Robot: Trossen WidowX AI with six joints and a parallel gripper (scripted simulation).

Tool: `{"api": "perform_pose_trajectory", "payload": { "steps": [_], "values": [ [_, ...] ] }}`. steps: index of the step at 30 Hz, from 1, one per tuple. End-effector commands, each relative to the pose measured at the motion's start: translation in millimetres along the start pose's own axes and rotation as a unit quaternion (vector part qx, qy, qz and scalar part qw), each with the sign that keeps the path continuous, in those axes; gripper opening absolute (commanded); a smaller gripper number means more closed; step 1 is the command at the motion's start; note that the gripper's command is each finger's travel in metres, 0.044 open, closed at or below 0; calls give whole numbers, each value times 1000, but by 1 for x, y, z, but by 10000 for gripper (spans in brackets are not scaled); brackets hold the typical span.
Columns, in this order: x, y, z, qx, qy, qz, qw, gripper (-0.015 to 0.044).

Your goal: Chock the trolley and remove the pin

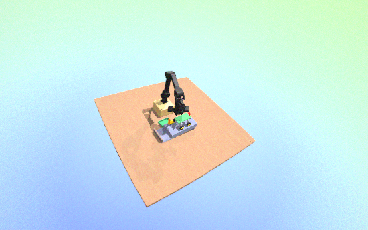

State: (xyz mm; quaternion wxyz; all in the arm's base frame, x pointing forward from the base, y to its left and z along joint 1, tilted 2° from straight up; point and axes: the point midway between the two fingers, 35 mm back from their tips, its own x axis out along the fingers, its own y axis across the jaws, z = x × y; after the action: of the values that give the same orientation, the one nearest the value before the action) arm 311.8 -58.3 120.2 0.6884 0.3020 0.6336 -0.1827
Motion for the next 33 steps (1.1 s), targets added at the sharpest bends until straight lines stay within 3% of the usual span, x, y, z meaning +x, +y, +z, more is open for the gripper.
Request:
{"api": "perform_pose_trajectory", "payload": {
  "steps": [1, 11, 22, 33],
  "values": [
    [1, 14, -6, 59, 12, 6, 998, 190],
    [2, 52, -31, 245, 45, 6, 969, 190],
    [2, 89, -63, 435, 79, -14, 897, 190],
    [5, 92, -65, 446, 81, -16, 891, 190]
  ]
}}
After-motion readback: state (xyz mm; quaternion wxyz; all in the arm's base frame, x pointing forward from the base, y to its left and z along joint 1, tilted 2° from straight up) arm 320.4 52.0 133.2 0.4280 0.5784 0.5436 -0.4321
